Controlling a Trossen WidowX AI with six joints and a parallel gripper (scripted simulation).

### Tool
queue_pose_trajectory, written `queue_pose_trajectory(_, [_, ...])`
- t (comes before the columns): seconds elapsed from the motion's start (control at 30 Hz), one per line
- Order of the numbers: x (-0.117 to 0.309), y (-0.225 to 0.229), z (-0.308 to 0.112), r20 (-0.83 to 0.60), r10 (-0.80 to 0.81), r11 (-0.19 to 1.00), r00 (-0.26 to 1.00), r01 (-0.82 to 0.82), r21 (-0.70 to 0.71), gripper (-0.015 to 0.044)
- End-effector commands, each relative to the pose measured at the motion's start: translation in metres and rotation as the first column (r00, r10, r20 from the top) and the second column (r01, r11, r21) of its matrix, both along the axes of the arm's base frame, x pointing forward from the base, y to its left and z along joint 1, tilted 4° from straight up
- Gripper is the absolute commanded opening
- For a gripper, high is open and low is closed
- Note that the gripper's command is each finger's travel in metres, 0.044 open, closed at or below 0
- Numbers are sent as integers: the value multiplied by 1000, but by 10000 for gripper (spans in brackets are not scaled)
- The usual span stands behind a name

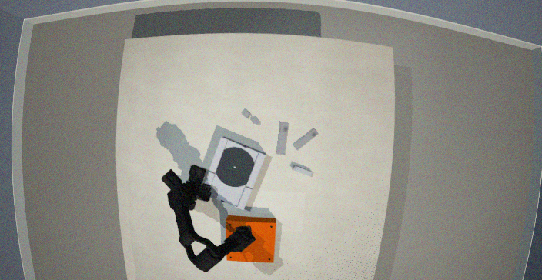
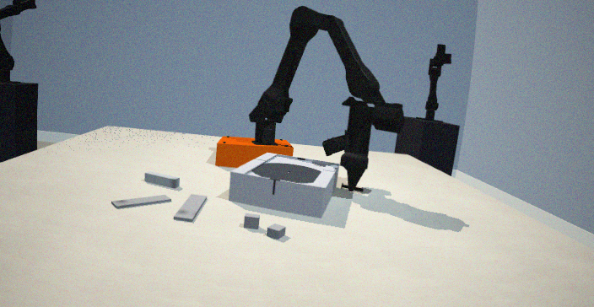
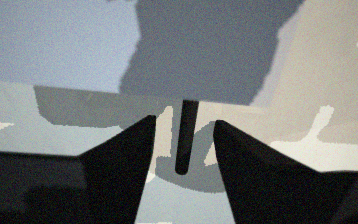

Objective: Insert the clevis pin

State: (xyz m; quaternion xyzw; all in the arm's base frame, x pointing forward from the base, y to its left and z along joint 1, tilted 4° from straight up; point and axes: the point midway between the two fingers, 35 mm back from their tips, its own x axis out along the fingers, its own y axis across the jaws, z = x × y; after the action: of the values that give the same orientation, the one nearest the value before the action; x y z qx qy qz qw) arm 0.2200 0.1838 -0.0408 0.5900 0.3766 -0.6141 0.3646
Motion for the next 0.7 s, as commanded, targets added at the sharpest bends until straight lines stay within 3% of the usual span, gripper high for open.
queue_pose_trajectory(0.0, [-2, -2, -3, -6, -3, 1000, 1000, 3, -8, 160])
queue_pose_trajectory(0.47, [-2, -2, -3, -6, -3, 1000, 1000, 3, -8, 160])
queue_pose_trajectory(0.67, [-2, -2, -3, -6, -3, 1000, 1000, 3, -8, 22])
